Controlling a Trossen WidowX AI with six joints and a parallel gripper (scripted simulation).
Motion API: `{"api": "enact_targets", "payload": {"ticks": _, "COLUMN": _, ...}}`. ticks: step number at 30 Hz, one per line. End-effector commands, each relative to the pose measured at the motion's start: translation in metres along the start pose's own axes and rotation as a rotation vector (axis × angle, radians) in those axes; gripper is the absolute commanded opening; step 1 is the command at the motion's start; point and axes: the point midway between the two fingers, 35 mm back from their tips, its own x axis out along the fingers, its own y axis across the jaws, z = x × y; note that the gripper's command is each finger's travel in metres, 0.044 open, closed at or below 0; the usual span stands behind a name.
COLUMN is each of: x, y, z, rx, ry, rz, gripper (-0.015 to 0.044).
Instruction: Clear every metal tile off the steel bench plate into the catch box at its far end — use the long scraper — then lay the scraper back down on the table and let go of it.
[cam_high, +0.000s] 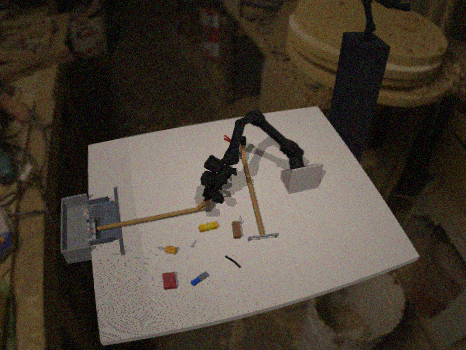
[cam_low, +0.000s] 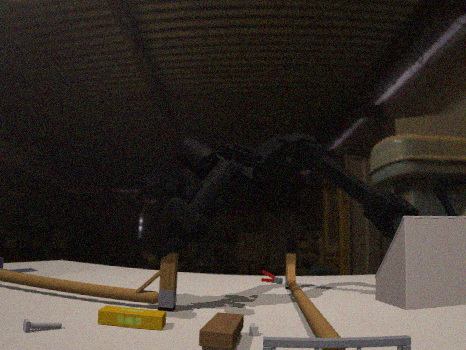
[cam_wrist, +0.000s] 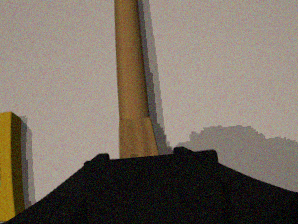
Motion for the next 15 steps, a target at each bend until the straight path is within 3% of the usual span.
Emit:
{"api": "enact_targets", "payload": {"ticks": 1, "x": 0.001, "y": -0.001, "z": 0.009, "rx": 0.003, "ry": -0.013, "rz": 0.006, "gripper": 0.0000}}
{"api": "enact_targets", "payload": {"ticks": 15, "x": 0.010, "y": -0.002, "z": 0.020, "rx": 0.004, "ry": -0.014, "rz": 0.005, "gripper": 0.0000}}
